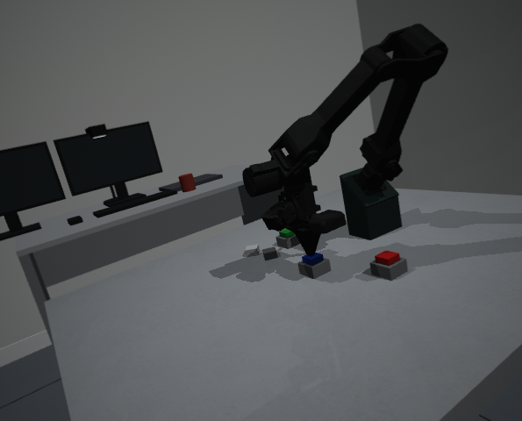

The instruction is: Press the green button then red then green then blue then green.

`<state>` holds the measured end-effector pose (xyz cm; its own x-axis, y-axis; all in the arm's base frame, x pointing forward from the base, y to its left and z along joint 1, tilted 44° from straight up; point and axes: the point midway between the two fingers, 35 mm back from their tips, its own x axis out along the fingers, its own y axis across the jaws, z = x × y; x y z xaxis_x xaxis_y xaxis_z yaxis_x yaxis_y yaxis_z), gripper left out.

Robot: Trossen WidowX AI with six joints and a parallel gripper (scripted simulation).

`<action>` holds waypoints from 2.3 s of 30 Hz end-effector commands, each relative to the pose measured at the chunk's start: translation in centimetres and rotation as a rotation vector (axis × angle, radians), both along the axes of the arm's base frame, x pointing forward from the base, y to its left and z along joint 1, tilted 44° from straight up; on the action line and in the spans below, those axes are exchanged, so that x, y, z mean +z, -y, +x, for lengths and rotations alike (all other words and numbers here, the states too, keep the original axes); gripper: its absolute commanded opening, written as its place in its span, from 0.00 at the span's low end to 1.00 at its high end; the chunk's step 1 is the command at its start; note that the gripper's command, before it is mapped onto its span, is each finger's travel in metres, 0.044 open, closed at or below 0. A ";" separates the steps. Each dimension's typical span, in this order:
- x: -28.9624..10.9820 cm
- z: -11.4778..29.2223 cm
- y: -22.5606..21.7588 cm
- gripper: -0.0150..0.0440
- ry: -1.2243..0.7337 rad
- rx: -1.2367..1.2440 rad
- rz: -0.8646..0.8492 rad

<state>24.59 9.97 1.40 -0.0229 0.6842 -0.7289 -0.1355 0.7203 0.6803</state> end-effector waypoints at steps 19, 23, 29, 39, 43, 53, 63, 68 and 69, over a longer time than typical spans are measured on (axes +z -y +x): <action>-0.7 -0.3 -0.7 0.29 -0.009 -0.001 0.004; 0.1 -0.2 0.1 0.29 -0.006 0.001 0.001; 1.9 -0.1 1.9 0.29 -0.009 -0.001 0.002; 6.0 0.1 6.2 0.29 -0.009 -0.001 -0.001; 2.2 0.2 11.1 0.29 -0.008 -0.011 -0.031; -7.6 -5.3 21.1 0.29 -0.010 -0.001 -0.011; -12.1 -5.5 16.9 0.29 -0.009 -0.001 -0.009; -12.2 -5.5 16.8 0.29 -0.009 -0.001 -0.009; -12.3 -5.5 16.7 0.29 -0.009 -0.001 -0.009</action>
